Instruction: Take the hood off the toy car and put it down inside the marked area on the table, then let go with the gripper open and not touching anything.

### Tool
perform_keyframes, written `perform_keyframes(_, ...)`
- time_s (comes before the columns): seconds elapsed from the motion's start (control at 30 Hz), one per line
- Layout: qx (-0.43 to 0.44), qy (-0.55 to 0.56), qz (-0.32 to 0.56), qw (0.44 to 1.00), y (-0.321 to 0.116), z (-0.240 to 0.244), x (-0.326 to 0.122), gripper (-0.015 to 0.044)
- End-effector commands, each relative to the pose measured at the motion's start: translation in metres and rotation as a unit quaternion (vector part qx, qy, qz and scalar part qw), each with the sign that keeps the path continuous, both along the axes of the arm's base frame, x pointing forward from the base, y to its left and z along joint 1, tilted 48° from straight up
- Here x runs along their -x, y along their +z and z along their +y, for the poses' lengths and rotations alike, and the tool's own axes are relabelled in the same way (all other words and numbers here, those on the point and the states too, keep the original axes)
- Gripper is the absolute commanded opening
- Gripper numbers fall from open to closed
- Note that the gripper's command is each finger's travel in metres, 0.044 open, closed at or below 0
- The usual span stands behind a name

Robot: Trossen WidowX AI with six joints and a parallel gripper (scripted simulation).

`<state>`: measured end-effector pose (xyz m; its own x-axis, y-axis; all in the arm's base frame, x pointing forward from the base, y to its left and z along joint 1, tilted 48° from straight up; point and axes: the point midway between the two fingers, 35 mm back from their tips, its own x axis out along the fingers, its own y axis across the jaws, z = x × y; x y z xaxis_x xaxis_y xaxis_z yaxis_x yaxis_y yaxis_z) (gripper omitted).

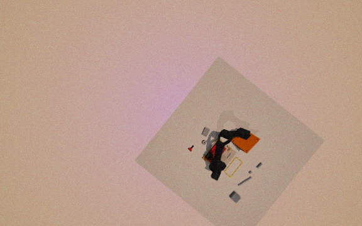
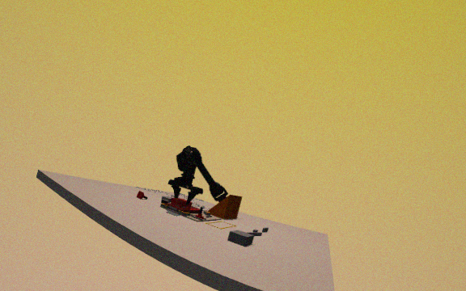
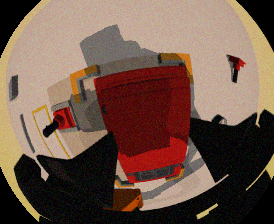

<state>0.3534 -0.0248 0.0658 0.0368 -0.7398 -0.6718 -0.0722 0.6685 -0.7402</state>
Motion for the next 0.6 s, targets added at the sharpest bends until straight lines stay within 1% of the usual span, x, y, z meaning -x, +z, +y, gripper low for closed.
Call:
perform_keyframes(0.0, -0.002, -0.002, -0.003, 1.0, 0.0027, 0.0025, -0.0013, 0.0)
perform_keyframes(0.57, -0.002, -0.001, -0.003, 1.0, 0.01, 0.0108, -0.0008, 0.0)
